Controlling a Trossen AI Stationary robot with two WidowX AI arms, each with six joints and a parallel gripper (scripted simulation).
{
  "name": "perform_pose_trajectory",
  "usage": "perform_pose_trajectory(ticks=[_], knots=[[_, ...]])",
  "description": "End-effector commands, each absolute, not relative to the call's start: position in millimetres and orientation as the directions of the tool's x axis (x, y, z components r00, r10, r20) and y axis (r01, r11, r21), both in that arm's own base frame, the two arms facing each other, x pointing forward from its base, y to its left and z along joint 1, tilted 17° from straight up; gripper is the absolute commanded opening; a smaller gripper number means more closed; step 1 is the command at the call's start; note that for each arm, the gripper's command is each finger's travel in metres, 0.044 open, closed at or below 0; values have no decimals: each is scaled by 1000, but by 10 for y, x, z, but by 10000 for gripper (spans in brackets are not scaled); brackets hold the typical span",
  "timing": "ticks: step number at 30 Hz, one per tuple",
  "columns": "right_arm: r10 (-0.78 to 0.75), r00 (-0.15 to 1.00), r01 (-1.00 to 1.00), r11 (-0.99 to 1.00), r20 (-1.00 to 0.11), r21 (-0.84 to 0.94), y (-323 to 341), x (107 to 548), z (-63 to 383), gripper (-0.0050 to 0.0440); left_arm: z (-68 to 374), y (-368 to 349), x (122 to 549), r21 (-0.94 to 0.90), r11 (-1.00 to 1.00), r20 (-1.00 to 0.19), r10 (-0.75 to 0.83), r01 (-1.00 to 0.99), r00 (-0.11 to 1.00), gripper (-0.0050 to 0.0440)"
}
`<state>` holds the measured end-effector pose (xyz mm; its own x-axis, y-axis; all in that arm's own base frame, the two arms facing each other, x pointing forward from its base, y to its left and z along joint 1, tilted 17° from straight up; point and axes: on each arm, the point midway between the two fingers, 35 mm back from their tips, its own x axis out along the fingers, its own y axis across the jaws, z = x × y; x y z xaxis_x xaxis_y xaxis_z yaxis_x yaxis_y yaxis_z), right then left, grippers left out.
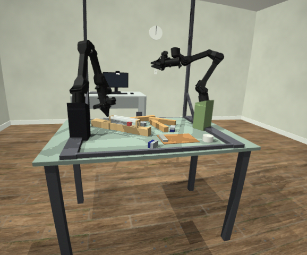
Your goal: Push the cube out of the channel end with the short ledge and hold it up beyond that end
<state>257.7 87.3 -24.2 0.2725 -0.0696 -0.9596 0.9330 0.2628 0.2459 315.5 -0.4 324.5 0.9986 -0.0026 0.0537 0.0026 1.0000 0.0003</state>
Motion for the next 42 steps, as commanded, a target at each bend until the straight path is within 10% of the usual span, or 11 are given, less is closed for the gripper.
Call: perform_pose_trajectory(ticks=[1, 27, 28, 42], knots=[[-57, 306, 925, 256, -950, 282, 921, 2578, 76, 0, 3310, -3, 3139, 3, 1000, 71, -1, 1, 997, 400], [-56, 307, 925, 254, -950, 283, 929, 2486, 312, 0, 3310, -3, 3139, 3, 1000, 71, -1, 1, 997, 400], [-56, 306, 925, 254, -950, 283, 928, 2485, 312, 150, 3310, -3, 3139, 3, 1000, 71, -1, 1, 997, 400], [-56, 306, 925, 254, -950, 283, 928, 2485, 312, 150, 3310, -3, 3139, 3, 1000, 71, -1, 1, 997, 400]])
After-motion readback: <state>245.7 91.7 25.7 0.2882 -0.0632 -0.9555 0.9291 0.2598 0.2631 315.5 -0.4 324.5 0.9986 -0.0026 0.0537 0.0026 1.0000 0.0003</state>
